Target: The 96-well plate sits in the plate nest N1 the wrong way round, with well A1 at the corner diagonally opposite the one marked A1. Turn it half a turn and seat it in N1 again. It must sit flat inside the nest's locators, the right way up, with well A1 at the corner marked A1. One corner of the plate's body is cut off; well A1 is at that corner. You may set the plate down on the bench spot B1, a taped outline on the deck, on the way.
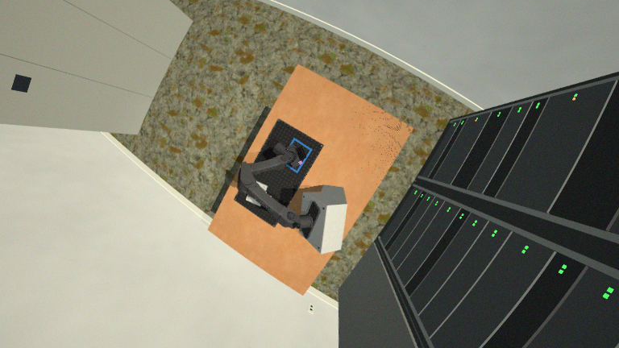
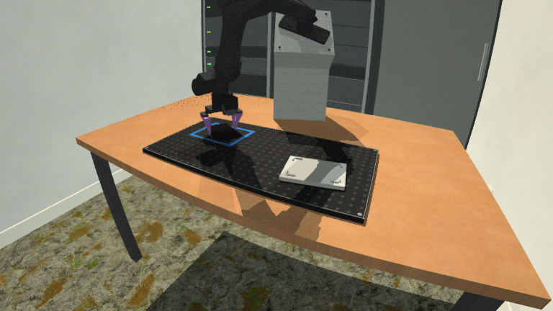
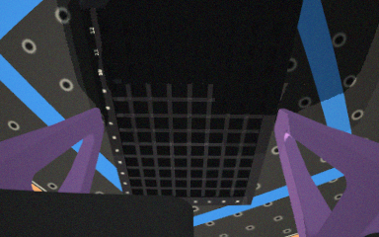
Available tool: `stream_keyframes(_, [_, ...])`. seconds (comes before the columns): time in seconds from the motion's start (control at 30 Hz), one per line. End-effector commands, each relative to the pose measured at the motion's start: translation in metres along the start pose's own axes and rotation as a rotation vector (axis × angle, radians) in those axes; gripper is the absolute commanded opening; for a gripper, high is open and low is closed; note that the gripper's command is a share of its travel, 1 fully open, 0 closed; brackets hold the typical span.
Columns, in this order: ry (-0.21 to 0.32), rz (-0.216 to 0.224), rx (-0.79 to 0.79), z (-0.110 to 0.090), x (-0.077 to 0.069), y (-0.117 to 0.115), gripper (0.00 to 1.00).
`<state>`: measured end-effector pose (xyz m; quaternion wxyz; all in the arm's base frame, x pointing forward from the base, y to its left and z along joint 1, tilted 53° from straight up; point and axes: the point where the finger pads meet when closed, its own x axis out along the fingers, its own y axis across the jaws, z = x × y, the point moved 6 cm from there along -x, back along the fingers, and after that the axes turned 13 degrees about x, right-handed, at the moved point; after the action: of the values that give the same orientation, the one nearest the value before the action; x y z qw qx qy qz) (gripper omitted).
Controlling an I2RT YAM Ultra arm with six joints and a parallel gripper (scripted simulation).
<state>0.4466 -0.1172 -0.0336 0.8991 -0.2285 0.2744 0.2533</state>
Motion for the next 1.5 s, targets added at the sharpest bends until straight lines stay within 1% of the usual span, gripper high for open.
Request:
stream_keyframes(0.0, [-0.001, -0.004, 0.011, -0.002, -0.016, -0.002, 1.0])
stream_keyframes(0.27, [-0.001, -0.004, 0.012, -0.002, -0.037, -0.001, 1.0])
stream_keyframes(0.33, [-0.001, -0.004, 0.012, -0.002, -0.037, -0.001, 1.0])
stream_keyframes(0.83, [-0.002, -0.004, 0.012, -0.002, -0.077, 0.0, 1.0])
stream_keyframes(0.9, [-0.002, -0.004, 0.012, -0.002, -0.077, 0.0, 1.0])
stream_keyframes(1.03, [-0.002, -0.004, 0.012, -0.002, -0.087, 0.0, 1.0])
stream_keyframes(1.07, [-0.002, -0.004, 0.012, -0.002, -0.087, 0.001, 1.0])
stream_keyframes(1.1, [-0.008, -0.015, 0.001, 0.001, -0.087, -0.006, 1.0])
stream_keyframes(1.13, [-0.002, -0.004, 0.012, -0.004, -0.082, -0.004, 1.0])
stream_keyframes(1.17, [-0.001, -0.002, 0.014, -0.005, -0.081, -0.003, 1.0])
stream_keyframes(1.47, [-0.001, -0.002, 0.014, -0.005, -0.081, -0.003, 1.0])
